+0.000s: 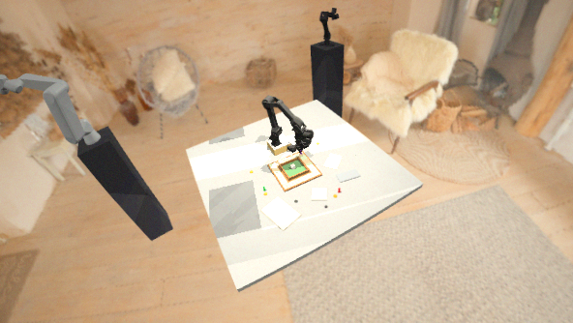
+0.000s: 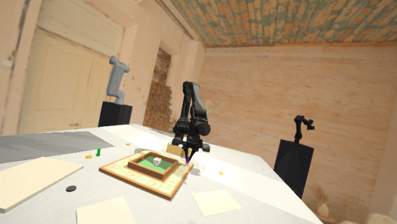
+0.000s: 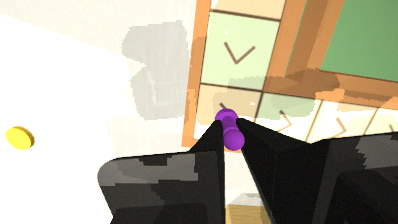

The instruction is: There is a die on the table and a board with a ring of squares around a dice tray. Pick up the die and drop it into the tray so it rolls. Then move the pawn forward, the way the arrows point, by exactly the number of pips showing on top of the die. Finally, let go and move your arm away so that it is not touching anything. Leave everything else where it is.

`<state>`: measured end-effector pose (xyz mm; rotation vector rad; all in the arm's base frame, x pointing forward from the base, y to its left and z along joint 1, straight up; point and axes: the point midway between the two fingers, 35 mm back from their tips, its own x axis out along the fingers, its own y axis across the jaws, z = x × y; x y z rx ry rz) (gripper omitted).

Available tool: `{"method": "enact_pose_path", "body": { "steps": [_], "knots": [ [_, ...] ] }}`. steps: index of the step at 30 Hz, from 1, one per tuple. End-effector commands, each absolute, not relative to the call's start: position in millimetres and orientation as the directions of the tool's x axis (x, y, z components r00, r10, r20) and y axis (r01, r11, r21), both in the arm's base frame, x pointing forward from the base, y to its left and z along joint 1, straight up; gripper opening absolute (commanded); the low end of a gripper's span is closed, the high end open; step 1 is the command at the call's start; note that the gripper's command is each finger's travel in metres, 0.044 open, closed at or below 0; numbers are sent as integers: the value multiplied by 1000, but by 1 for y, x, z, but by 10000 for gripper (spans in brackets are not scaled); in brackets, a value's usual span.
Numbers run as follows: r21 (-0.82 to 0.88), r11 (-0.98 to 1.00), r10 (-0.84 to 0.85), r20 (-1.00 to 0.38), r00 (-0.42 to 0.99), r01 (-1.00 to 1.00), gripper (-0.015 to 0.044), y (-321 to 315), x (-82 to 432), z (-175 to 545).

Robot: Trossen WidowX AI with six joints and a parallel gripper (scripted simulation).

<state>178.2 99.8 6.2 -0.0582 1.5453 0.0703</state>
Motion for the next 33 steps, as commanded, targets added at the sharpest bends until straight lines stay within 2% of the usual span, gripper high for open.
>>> {"method": "enact_pose_path", "body": {
  "steps": [1,3,13,17,20,25,33],
  "knots": [
    [4,997,5,-1000,18,-79,0,99,178,-2],
    [4,997,5,-1000,18,-79,0,99,178,-4],
    [6,997,8,-1000,23,-82,263,100,178,4],
    [4,997,5,-1000,19,-79,368,100,178,48],
    [4,997,5,-1000,19,-79,440,100,177,51],
    [3,998,5,-1000,19,-68,440,93,180,60],
    [-2,998,-3,-1000,19,58,440,16,179,111]
  ]
}}
